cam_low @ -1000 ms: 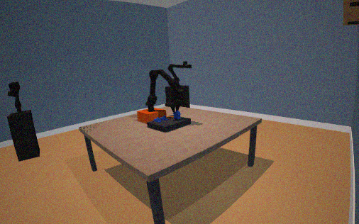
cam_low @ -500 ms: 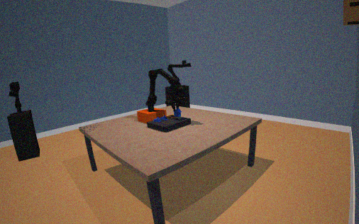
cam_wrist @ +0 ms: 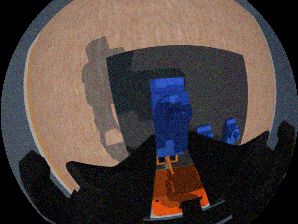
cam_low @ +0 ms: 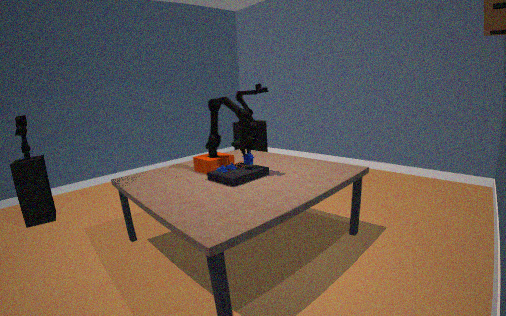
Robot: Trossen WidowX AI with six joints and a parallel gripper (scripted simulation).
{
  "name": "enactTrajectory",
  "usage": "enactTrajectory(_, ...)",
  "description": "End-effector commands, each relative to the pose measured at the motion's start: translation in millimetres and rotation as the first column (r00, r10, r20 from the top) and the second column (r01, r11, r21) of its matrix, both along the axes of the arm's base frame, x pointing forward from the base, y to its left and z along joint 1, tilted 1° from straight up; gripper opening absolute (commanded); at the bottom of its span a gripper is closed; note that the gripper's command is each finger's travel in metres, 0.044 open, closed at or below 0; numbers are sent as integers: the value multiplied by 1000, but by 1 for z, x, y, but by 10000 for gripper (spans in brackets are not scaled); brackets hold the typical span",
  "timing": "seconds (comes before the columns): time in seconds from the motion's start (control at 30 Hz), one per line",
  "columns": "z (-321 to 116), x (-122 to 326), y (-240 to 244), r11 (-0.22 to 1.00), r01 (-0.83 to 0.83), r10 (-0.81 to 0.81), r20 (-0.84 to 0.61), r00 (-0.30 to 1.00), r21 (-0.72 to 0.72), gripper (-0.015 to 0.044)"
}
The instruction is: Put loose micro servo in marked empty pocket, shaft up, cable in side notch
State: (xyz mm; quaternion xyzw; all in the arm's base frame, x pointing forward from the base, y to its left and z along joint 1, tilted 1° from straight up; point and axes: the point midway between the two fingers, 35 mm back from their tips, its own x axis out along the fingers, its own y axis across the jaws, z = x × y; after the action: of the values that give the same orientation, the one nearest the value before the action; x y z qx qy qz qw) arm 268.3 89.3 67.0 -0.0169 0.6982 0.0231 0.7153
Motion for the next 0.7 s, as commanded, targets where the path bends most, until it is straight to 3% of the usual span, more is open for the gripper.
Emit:
enactTrajectory(0.0,1,-16,-1,1000,0,0,8,1000,4,0)
enactTrajectory(0.67,-2,-89,-9,998,-60,60,3,998,2,0)
